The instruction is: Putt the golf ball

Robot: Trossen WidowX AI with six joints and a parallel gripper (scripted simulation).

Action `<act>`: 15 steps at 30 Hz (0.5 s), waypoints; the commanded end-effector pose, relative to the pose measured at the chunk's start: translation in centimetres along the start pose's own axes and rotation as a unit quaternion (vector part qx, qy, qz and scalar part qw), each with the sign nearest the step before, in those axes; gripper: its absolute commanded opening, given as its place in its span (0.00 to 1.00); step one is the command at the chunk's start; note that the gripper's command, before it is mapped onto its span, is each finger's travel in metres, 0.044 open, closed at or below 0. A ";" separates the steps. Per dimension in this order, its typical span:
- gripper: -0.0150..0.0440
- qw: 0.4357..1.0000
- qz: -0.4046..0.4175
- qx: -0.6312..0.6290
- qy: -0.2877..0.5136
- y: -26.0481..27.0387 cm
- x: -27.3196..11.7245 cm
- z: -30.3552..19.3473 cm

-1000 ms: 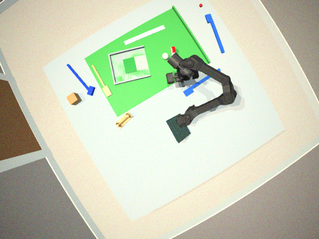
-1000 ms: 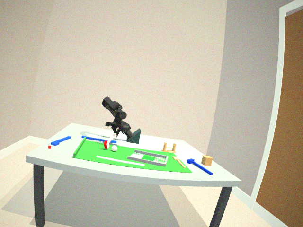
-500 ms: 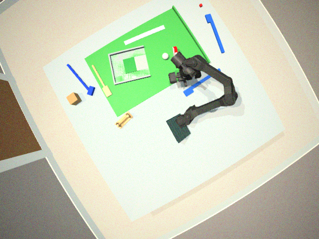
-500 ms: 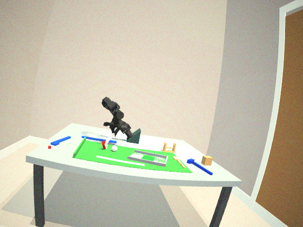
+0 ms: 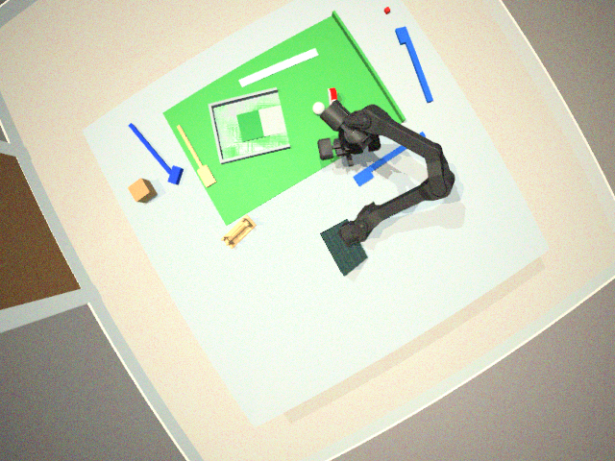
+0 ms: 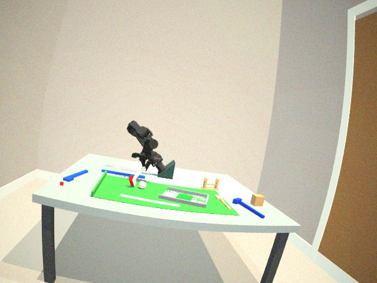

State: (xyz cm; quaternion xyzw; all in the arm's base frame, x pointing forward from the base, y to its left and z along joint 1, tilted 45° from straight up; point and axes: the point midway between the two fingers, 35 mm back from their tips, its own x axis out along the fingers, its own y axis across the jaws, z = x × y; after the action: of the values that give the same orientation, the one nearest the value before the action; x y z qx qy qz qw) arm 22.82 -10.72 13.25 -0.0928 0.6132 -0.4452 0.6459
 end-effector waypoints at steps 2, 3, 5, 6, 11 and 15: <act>0.25 1.000 0.001 -0.009 0.001 6.6 0.0 -0.3; 0.25 1.000 0.000 -0.009 0.000 8.0 0.0 -0.6; 0.25 1.000 -0.002 -0.008 -0.001 9.7 0.1 -1.0; 0.25 1.000 -0.003 -0.008 -0.001 9.9 0.1 -1.1; 0.25 1.000 -0.002 -0.008 -0.001 9.9 -0.4 -1.0; 0.25 1.000 -0.002 -0.008 -0.001 10.0 -1.9 -0.9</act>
State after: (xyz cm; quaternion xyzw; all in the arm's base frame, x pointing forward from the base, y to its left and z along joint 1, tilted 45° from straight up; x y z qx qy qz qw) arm 26.35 -4.04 7.16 -0.1004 0.6187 -0.4422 0.6416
